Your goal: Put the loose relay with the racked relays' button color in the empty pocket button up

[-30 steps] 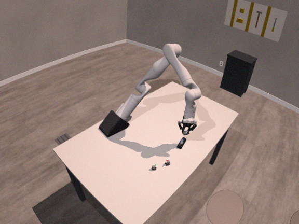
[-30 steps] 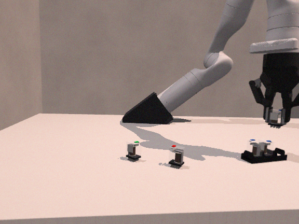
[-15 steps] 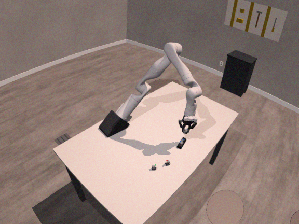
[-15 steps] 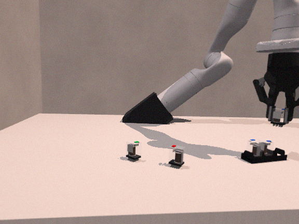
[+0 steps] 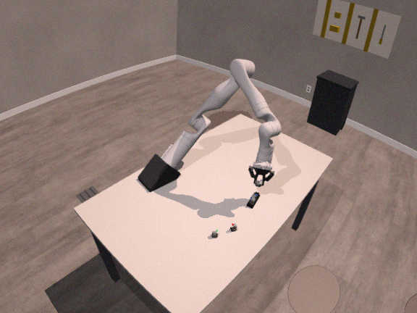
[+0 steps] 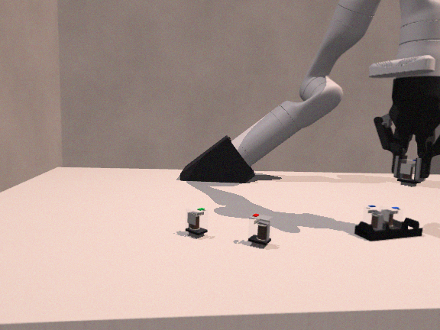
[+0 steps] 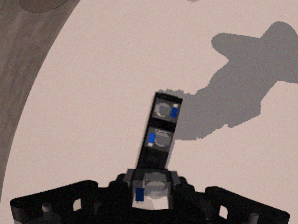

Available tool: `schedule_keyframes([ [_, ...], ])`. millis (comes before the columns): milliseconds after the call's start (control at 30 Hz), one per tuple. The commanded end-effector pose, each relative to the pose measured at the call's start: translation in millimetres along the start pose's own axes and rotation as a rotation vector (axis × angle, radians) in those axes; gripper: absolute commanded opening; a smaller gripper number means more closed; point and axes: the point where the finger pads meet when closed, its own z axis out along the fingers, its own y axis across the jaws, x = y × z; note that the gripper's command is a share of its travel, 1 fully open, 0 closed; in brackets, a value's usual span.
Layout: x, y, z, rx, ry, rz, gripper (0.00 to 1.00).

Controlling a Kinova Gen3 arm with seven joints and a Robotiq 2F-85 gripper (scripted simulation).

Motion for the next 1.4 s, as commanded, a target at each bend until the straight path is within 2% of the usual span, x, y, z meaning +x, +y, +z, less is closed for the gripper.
schedule_keyframes([
  [0,-0.8,-0.3,0.2,-0.006,0.009,0.080,0.00],
  [100,-0.8,-0.3,0.2,-0.006,0.009,0.171,0.00],
  [267,-0.8,-0.4,0.2,-0.006,0.009,0.202,0.00],
  [733,-0.8,-0.4,4.9,-0.007,0.009,0.203,0.00],
  [1367,-0.6,-0.5,32.7,-0.007,0.009,0.203,0.00],
])
